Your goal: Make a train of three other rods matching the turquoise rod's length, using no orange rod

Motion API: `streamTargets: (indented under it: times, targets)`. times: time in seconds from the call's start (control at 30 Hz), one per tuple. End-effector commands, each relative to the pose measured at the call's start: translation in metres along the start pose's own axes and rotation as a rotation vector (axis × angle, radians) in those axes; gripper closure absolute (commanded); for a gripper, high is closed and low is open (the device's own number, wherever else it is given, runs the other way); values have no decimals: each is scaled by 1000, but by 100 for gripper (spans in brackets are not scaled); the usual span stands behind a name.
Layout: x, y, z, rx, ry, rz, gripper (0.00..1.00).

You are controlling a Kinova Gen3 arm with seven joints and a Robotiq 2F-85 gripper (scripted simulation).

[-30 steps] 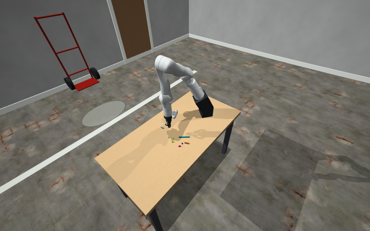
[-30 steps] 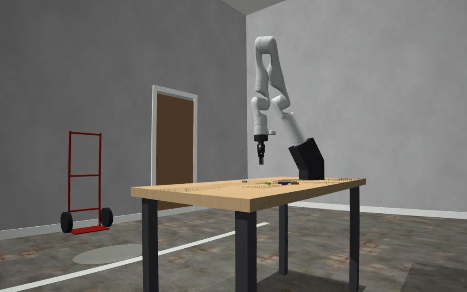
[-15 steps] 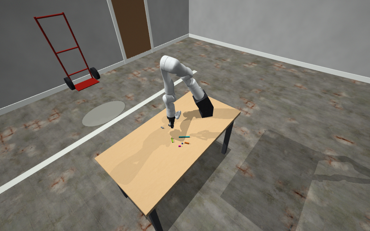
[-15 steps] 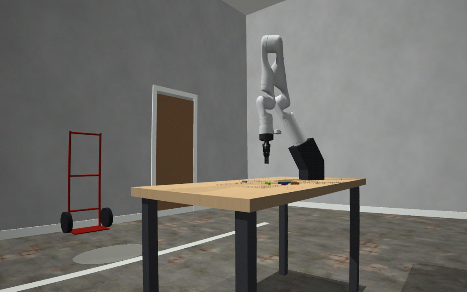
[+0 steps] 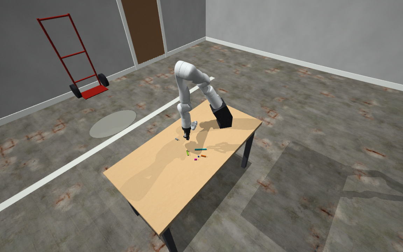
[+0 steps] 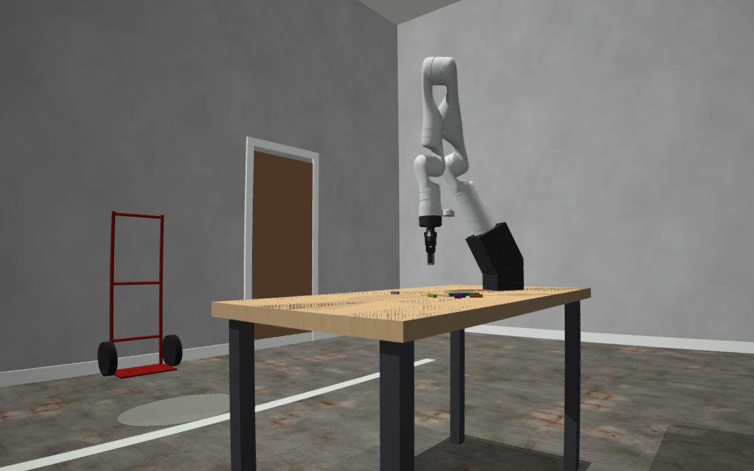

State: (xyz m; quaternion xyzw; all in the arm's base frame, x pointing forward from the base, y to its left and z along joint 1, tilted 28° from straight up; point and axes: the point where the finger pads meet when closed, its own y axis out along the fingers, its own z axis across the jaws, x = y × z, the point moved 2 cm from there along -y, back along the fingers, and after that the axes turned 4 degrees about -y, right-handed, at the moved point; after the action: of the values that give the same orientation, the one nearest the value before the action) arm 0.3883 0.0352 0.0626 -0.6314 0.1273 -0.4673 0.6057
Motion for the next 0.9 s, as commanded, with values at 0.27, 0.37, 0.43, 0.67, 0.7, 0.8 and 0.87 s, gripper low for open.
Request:
streamTargets:
  times: [0.27, 0.37, 0.43, 0.67, 0.7, 0.8, 0.87]
  targets:
    - [0, 15, -1, -1, -1, -1, 95]
    - [0, 25, -1, -1, -1, -1, 95]
    - [0, 34, -1, -1, -1, -1, 95]
    - [0, 66, -1, -1, -1, -1, 95]
    - [0, 71, -2, -1, -1, -1, 95]
    - [0, 75, -2, -1, -1, -1, 95]
    - [0, 81, -2, -1, -1, -1, 95]
